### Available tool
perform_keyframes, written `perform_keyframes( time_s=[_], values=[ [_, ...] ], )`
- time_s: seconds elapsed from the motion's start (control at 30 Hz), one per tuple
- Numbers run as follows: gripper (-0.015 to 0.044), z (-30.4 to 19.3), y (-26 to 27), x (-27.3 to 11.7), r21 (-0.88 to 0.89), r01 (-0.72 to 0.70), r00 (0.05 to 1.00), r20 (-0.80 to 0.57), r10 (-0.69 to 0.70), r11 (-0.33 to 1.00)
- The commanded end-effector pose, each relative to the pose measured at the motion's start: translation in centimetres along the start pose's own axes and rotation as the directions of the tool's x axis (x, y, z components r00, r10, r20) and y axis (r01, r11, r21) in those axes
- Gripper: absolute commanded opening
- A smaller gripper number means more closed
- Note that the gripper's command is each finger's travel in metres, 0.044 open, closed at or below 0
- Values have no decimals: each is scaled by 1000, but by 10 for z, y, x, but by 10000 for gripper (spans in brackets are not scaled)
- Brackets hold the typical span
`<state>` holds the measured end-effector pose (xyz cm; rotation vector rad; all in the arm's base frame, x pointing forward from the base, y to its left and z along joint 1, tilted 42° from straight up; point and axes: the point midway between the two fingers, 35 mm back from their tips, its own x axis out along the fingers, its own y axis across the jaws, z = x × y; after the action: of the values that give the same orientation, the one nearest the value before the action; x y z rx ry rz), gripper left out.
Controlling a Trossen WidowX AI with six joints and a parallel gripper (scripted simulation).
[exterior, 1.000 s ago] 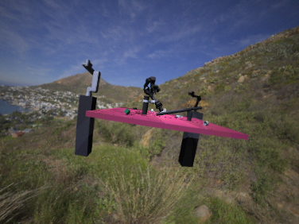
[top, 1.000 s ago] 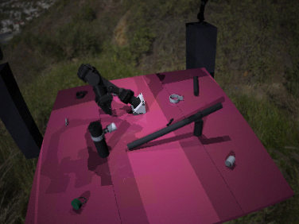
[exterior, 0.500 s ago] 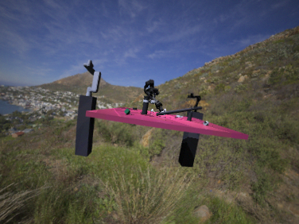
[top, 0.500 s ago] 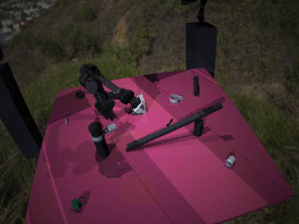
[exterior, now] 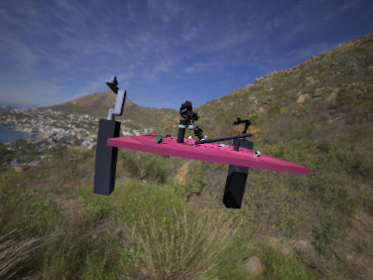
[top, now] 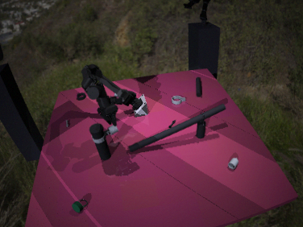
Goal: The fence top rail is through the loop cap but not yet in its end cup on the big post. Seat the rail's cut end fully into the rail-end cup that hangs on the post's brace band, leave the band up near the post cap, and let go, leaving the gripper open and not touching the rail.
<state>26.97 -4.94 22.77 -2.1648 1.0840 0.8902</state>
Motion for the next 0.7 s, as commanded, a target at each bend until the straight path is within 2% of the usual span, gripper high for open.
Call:
perform_keyframes(
  time_s=[0.0,0.67],
  values=[
    [440,2,1,8,-9,-6,1000,6,6,1000],
    [440,2,2,40,-8,-4,1000,4,5,1000]
  ],
)
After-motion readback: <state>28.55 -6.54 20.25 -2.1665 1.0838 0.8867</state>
